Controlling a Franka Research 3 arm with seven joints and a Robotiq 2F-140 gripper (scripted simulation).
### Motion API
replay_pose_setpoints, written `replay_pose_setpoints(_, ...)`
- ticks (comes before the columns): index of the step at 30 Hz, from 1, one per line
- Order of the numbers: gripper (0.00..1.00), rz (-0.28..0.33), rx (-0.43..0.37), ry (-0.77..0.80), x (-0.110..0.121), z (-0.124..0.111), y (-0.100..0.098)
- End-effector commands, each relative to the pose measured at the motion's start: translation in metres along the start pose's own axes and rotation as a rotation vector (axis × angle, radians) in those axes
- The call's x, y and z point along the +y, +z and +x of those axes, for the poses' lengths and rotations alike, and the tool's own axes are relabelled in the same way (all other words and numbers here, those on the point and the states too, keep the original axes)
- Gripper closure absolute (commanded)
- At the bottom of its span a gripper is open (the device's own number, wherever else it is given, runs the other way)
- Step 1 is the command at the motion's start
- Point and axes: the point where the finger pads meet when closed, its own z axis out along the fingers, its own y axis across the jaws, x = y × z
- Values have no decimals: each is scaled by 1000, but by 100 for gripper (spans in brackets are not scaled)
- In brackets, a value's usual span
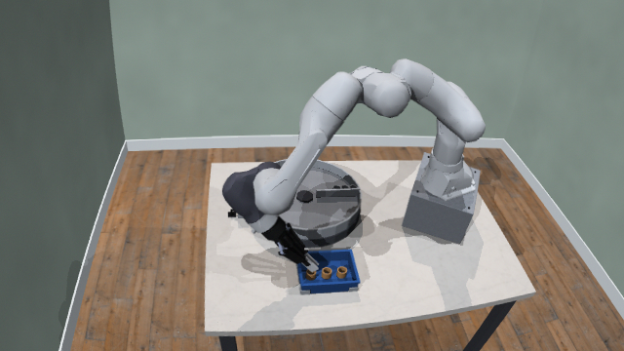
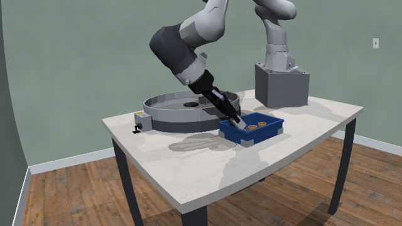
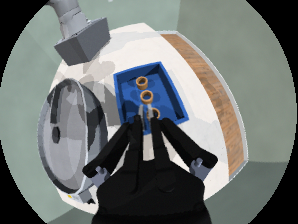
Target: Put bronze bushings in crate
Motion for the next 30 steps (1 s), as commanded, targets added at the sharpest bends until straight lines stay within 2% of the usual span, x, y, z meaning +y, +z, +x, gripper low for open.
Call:
replay_pose_setpoints(1,93,3,-3,-5,0,-1,0)
replay_pose_setpoints(23,93,3,-3,-5,0,-1,0)
replay_pose_setpoints(30,93,3,-3,-5,0,7,-10)
